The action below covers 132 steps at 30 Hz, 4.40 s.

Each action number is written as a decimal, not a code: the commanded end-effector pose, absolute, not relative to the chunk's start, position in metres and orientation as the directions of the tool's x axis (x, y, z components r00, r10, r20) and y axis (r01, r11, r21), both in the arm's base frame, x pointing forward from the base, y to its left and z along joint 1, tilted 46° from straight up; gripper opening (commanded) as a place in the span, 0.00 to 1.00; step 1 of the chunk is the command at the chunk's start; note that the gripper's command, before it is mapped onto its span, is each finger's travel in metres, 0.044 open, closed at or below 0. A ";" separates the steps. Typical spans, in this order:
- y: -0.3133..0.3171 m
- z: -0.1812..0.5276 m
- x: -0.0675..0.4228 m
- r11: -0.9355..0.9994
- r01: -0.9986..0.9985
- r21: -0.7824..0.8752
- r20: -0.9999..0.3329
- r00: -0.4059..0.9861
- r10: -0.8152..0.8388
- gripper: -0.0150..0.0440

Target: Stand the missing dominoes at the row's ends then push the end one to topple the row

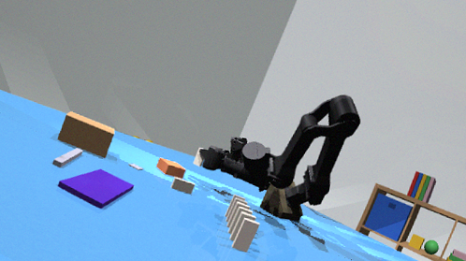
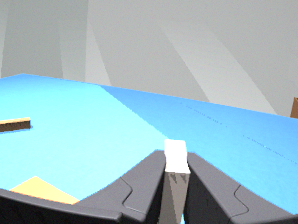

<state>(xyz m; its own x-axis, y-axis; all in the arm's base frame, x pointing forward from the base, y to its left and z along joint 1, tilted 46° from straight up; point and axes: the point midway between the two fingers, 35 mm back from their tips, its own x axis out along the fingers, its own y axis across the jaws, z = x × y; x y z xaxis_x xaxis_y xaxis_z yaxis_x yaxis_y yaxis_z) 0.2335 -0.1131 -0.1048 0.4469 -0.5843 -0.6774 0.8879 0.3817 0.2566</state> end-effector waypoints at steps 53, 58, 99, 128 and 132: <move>-0.125 -0.107 0.241 0.439 0.873 0.214 -0.698 0.451 -0.557 1.00; -0.135 -0.126 0.284 0.602 0.792 0.101 -0.804 0.421 -0.420 1.00; -0.173 -0.084 0.246 0.607 -0.464 0.645 -0.717 -0.092 0.691 1.00; -0.128 -0.131 0.241 0.606 -0.465 0.646 -0.716 -0.092 0.692 1.00; -0.126 -0.132 0.241 0.606 -0.465 0.646 -0.716 -0.092 0.693 1.00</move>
